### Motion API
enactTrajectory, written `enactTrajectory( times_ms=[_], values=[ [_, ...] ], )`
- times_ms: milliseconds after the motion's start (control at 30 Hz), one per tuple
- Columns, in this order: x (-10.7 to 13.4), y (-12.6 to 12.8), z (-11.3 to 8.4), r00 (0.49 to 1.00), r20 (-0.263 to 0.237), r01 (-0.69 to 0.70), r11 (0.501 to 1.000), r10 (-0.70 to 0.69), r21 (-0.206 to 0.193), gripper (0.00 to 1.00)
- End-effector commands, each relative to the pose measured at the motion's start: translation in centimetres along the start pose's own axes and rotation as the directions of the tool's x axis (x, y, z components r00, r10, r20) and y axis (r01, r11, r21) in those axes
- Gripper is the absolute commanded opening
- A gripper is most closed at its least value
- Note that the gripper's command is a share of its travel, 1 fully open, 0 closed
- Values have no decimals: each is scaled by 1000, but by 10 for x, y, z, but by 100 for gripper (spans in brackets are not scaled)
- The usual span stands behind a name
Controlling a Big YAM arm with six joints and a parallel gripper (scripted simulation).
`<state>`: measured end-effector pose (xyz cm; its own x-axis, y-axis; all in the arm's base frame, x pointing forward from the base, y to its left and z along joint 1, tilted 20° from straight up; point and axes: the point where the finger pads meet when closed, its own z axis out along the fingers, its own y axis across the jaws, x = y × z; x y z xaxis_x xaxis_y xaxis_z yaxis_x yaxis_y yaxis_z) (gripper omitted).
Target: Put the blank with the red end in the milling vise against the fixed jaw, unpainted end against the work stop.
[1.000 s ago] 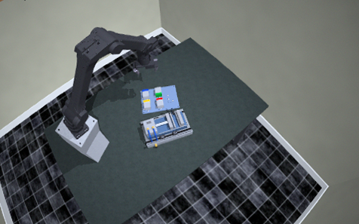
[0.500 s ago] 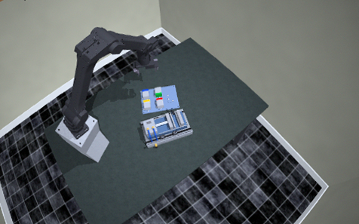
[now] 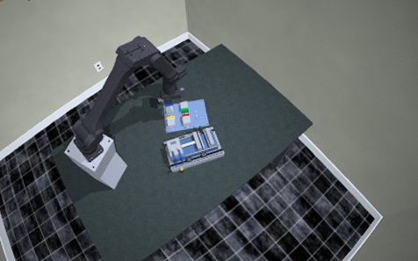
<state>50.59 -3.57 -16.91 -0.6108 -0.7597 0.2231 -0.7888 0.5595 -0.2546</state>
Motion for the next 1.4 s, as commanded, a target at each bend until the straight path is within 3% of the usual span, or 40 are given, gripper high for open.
enactTrajectory(
  times_ms=[0, 67, 133, 167, 233, 367, 1367],
  values=[
    [-33, -33, -39, 997, 80, 5, 996, -13, 91, 100],
    [-33, -33, -39, 997, 80, 5, 996, -13, 91, 100],
    [-18, -39, -31, 998, 65, -23, 997, 18, 76, 100],
    [-13, -22, -12, 999, 37, -7, 999, 6, 42, 100],
    [-6, -9, -7, 1000, 21, 4, 1000, -5, 22, 100],
    [-21, -16, -23, 999, 46, 15, 999, -17, 51, 100],
    [-19, -20, -24, 999, 47, 6, 999, -8, 53, 100]
  ],
)
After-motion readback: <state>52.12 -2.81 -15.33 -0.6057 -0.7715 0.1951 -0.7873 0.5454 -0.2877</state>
